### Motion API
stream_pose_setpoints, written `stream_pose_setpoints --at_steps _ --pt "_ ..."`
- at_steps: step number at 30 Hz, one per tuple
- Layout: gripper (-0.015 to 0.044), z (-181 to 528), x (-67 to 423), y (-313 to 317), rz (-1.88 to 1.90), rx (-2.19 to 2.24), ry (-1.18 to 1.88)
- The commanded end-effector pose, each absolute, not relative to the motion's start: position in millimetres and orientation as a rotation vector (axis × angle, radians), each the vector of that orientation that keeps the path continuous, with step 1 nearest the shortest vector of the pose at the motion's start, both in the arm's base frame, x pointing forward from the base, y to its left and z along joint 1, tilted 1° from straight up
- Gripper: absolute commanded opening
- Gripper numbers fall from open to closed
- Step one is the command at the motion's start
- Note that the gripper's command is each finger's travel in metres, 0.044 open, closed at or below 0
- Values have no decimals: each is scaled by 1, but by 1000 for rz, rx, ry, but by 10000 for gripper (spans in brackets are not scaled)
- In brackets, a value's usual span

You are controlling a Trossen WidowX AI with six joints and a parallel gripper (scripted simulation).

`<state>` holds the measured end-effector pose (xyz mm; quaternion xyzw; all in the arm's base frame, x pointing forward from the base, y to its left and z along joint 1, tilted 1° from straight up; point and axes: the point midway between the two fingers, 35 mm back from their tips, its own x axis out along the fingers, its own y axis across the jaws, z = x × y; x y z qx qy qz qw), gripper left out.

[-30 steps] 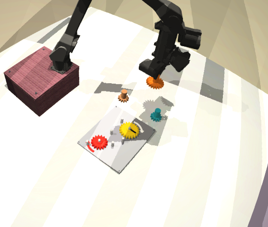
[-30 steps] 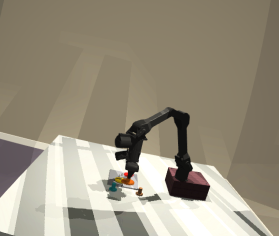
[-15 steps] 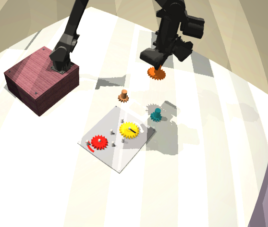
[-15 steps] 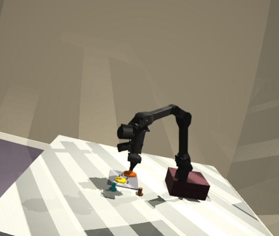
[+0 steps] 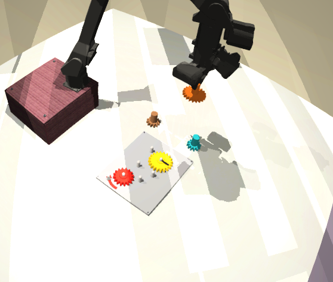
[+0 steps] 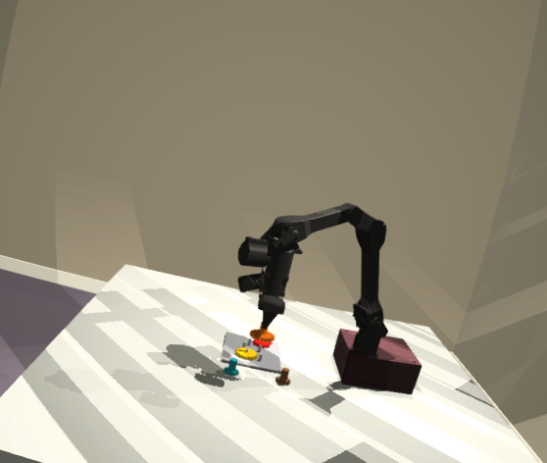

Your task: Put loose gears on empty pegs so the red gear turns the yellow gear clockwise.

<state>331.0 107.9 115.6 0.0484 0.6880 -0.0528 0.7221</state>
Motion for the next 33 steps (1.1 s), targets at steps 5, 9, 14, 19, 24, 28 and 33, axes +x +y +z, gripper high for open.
stream_pose_setpoints --at_steps 5,9,14,19,24,28,33 --pt "0 108 333 88 -118 103 1523" --pt "0 104 334 78 -119 102 1523" --pt "0 99 335 65 -120 101 1522" --pt "0 95 335 52 -121 100 1522" --pt "0 90 334 39 -122 99 1522" --pt "0 87 334 29 -123 98 1522" --pt "0 82 331 16 -125 93 1526"
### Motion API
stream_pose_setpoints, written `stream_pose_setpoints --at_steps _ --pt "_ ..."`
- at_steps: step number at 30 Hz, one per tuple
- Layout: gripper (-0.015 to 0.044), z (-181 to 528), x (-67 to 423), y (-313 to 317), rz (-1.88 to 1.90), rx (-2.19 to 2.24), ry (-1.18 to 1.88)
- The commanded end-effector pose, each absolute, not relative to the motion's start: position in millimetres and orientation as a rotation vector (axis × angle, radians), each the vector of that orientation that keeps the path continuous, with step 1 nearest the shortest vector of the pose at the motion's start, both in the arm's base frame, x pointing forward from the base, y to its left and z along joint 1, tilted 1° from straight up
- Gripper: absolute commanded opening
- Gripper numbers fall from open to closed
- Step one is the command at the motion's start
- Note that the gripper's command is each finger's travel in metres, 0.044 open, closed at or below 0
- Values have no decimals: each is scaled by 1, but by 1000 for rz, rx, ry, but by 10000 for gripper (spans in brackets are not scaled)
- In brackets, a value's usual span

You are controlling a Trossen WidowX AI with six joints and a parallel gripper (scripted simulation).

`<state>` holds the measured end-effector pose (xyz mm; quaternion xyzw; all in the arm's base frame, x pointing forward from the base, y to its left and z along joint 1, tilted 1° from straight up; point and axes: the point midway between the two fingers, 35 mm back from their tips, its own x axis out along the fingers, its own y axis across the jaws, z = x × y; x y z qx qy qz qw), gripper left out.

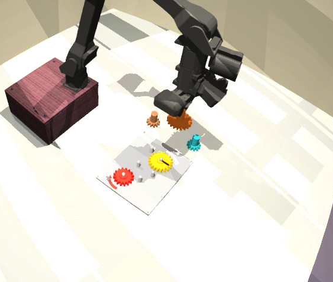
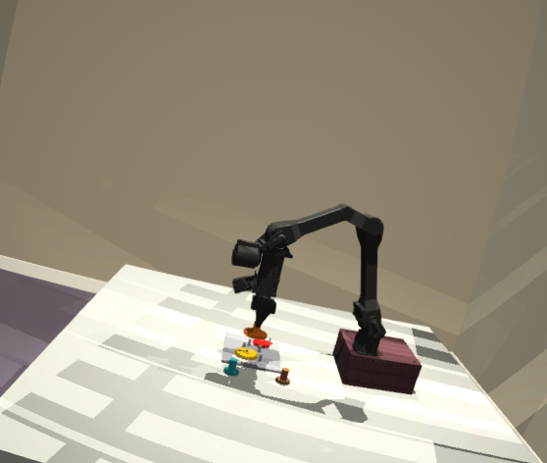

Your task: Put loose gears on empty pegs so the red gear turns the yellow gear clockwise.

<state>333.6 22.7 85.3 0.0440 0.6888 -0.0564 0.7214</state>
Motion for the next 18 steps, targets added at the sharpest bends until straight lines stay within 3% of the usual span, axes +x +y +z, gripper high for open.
stream_pose_setpoints --at_steps 1,18 --pt "0 81 331 13 -125 92 1527" --pt "0 66 321 -27 -128 89 1527"
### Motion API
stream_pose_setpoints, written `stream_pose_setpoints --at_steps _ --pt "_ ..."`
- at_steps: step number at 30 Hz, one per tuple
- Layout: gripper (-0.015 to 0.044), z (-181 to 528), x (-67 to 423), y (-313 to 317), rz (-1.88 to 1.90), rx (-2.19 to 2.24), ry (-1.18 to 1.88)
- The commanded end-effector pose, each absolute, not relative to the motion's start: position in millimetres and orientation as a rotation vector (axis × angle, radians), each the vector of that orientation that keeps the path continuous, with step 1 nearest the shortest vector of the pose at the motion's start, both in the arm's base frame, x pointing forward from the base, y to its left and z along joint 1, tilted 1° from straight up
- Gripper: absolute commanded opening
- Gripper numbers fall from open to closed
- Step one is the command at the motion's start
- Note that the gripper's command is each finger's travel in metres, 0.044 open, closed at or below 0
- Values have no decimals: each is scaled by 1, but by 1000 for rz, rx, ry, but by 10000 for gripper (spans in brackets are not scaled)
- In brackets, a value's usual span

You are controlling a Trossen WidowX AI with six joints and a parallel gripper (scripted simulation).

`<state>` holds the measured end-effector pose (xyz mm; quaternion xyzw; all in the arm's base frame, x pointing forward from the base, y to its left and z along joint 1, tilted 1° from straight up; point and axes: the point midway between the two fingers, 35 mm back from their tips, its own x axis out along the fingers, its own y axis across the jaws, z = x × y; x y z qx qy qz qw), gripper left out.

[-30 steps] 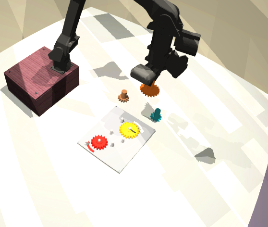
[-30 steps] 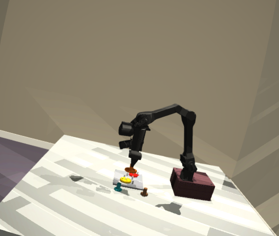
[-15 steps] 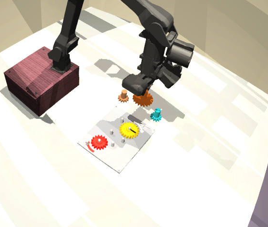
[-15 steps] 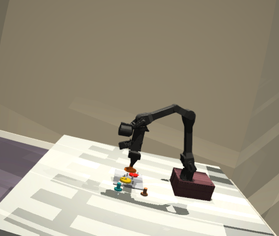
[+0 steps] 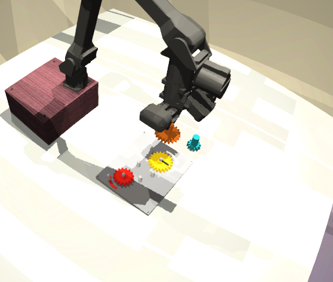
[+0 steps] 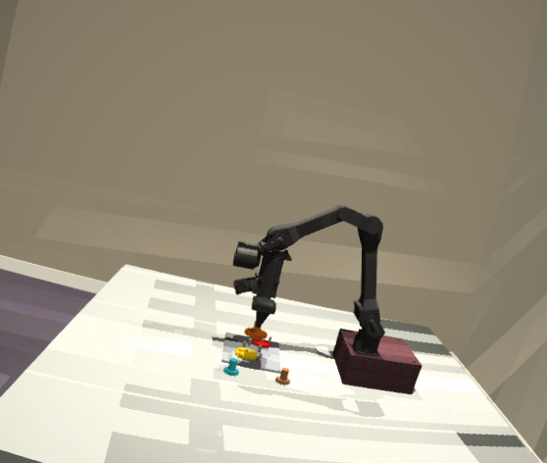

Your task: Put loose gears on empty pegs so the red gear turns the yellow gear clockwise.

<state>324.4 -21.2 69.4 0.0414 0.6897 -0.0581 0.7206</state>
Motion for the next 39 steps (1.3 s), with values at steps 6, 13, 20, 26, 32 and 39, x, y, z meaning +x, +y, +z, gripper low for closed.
stream_pose_setpoints --at_steps 6,13,20,26,32,39 --pt "0 61 317 -41 -129 89 1527" --pt "0 55 311 -56 -132 90 1526" --pt "0 49 304 -71 -133 90 1526" --pt "0 44 297 -83 -134 88 1526" --pt "0 38 290 -95 -134 86 1525" --pt "0 40 289 -96 -134 86 1525"
